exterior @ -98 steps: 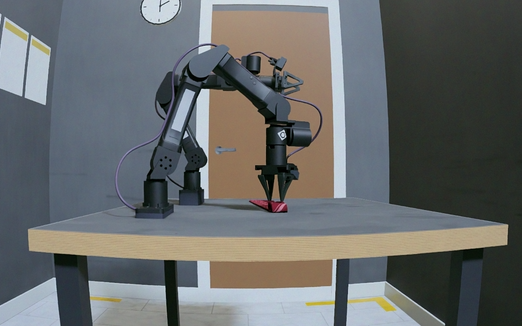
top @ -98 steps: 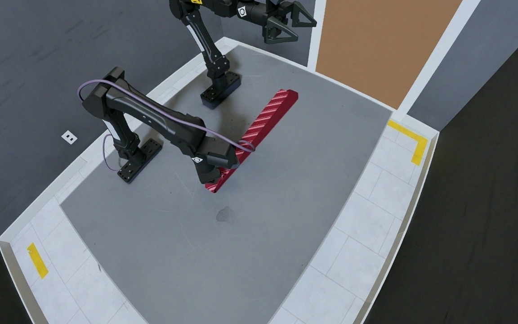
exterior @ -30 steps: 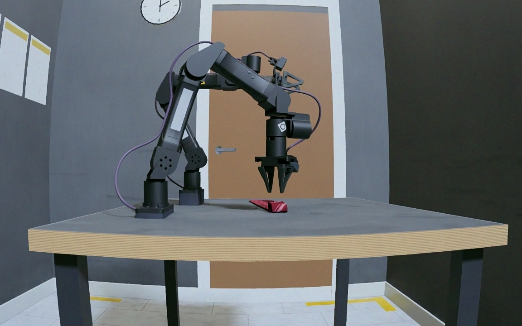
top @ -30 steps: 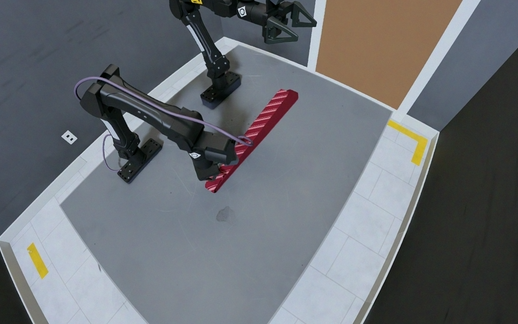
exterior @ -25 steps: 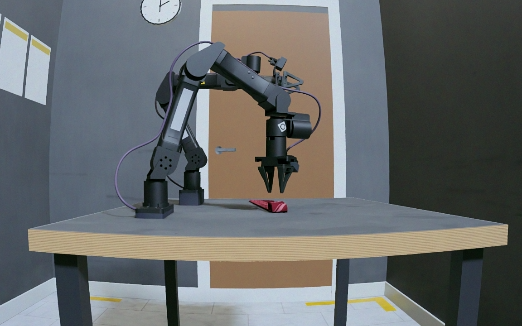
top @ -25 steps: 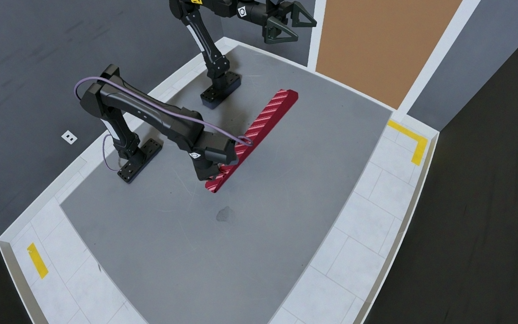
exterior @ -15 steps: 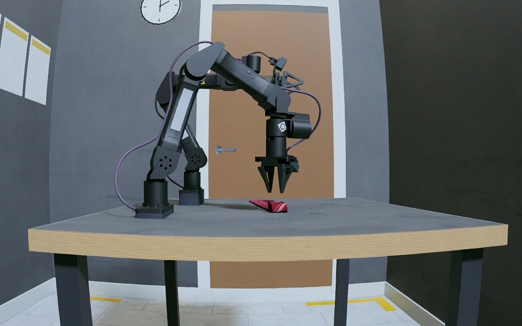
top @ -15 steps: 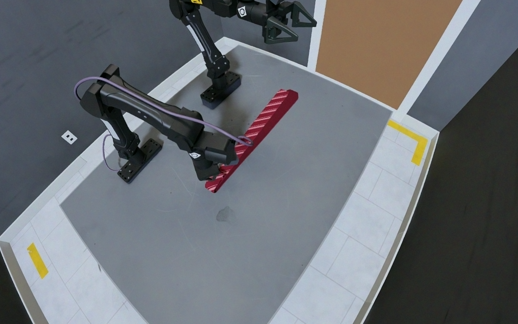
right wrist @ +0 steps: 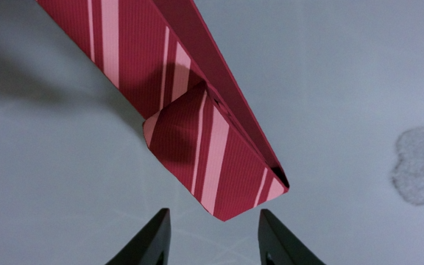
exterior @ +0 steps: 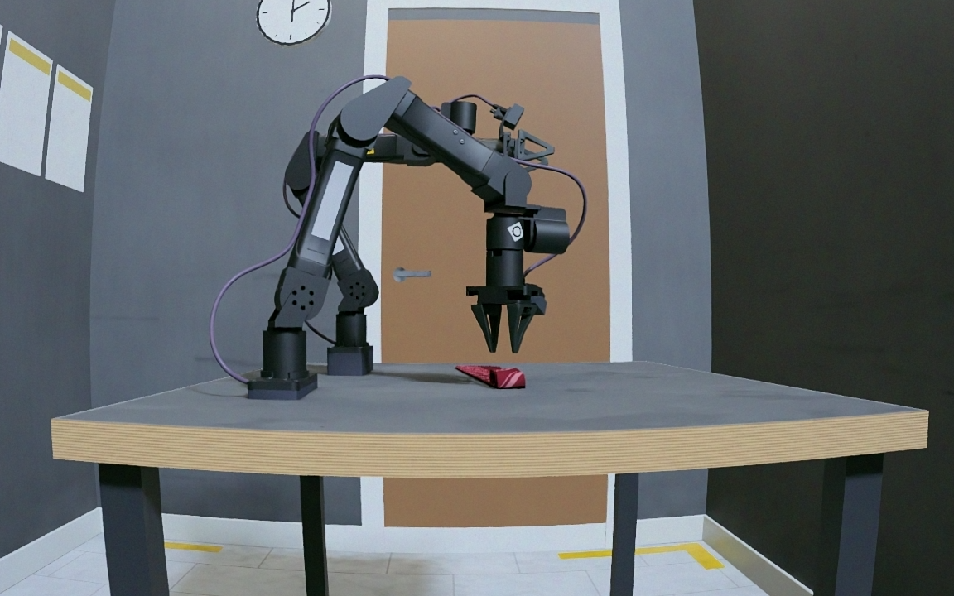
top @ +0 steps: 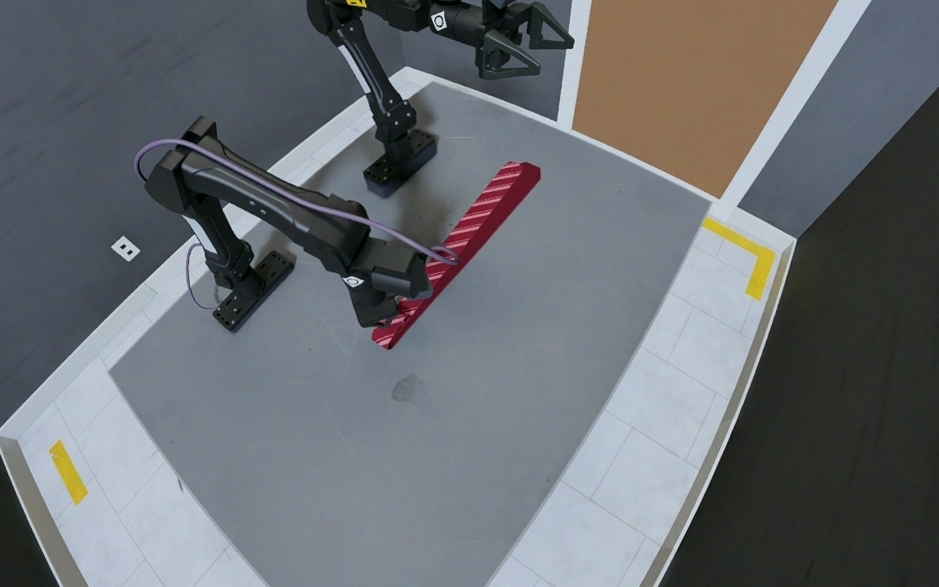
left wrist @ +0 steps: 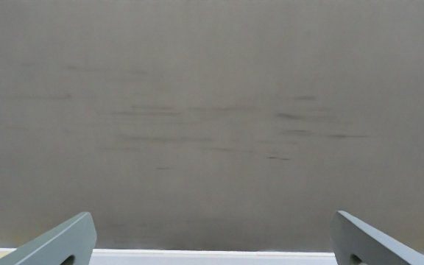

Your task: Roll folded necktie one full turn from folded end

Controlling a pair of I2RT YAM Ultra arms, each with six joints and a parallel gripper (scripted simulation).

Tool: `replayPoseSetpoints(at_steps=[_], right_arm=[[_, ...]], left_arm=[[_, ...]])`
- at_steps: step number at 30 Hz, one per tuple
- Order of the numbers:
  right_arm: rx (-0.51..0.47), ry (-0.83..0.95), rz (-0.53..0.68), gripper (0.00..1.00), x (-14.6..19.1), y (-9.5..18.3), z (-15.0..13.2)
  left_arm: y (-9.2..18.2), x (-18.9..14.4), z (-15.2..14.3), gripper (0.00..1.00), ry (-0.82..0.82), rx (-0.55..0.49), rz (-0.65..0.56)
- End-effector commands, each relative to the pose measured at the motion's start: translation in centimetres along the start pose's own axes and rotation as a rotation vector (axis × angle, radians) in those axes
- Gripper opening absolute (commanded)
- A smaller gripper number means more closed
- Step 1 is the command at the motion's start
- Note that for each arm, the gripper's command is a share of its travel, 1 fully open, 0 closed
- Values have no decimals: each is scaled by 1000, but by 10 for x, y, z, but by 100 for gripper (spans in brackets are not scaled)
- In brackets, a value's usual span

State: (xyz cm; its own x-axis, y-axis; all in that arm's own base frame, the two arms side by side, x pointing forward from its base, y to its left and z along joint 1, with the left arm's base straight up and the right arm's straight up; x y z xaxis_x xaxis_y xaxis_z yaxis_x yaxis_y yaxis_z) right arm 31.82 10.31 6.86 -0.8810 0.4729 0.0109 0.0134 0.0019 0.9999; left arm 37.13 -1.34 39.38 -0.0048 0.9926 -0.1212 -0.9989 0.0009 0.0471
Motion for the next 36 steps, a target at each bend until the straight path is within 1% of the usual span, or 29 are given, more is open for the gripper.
replayPoseSetpoints(at_steps=[1,17,36], right_arm=[[-36,-3,-21,38,-3,15,6],[-36,10,-21,37,-3,15,6],[-35,111,-23,37,-3,14,6]], left_arm=[[2,-3,20,100,12,-47,-15],[2,-3,20,100,12,-47,-15],[2,-3,20,100,12,-47,-15]])
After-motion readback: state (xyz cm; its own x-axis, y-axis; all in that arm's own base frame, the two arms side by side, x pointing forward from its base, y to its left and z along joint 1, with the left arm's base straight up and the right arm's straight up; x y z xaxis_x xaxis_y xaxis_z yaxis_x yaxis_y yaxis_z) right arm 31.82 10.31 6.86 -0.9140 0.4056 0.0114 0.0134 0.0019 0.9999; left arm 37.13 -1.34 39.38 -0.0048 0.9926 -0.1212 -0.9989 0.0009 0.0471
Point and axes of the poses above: on each arm, the point where the finger pads meet when closed, its own y axis back along the fingers, its own x axis across the jaws, z = x × y, the point moved 2 cm from there along y, back along the fingers, and after that the axes turned 5 degrees about y, right-handed, at the moved point
